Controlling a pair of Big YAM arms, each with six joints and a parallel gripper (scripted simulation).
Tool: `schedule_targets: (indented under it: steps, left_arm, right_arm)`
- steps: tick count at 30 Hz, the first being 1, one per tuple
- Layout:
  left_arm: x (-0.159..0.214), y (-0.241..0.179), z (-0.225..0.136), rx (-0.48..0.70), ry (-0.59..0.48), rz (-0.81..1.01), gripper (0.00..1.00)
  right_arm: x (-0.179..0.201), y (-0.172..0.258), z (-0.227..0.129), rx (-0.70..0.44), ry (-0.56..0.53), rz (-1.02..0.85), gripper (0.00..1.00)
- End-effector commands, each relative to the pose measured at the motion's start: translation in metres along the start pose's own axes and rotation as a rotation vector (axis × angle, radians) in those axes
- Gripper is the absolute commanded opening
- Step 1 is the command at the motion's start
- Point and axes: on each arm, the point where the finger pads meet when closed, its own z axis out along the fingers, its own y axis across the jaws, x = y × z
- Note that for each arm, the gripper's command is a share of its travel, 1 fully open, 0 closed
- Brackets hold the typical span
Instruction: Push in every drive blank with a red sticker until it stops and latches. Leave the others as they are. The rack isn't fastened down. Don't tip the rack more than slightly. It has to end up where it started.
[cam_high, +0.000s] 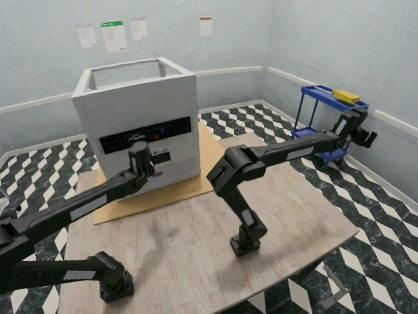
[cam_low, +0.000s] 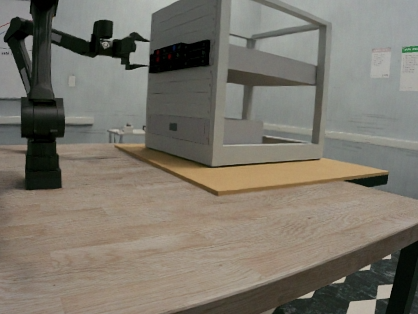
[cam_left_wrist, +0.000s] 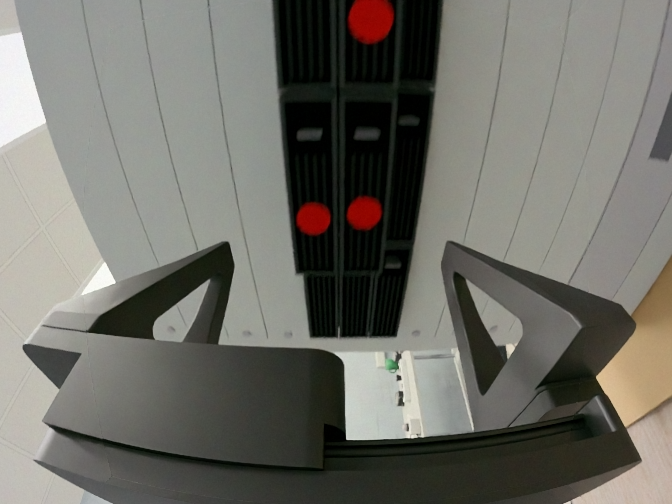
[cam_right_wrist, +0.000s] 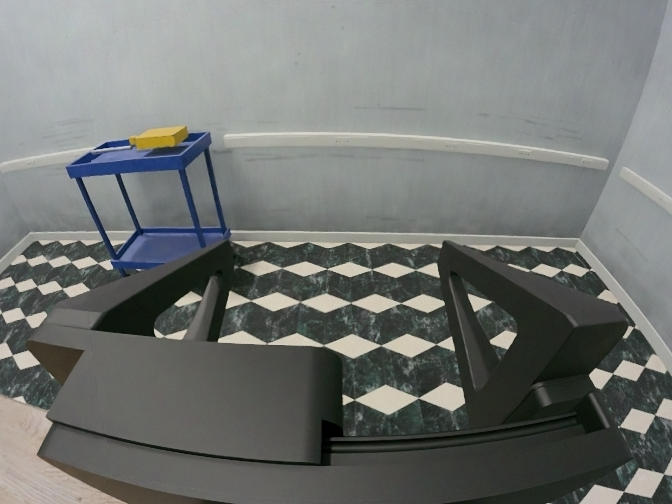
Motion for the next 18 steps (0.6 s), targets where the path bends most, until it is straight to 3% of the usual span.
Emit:
schedule_targets:
  steps: [1, 18]
  left_arm:
    - [-0.007, 0.030, 0.002, -0.030, -0.013, -0.047, 1.00]
    - [-0.007, 0.017, 0.004, -0.019, -0.008, -0.032, 1.00]
  right_arm:
    - [-0.029, -0.003, 0.000, 0.004, -0.043, 0.009, 1.00]
    - [-0.029, -0.003, 0.000, 0.004, -0.043, 0.009, 1.00]
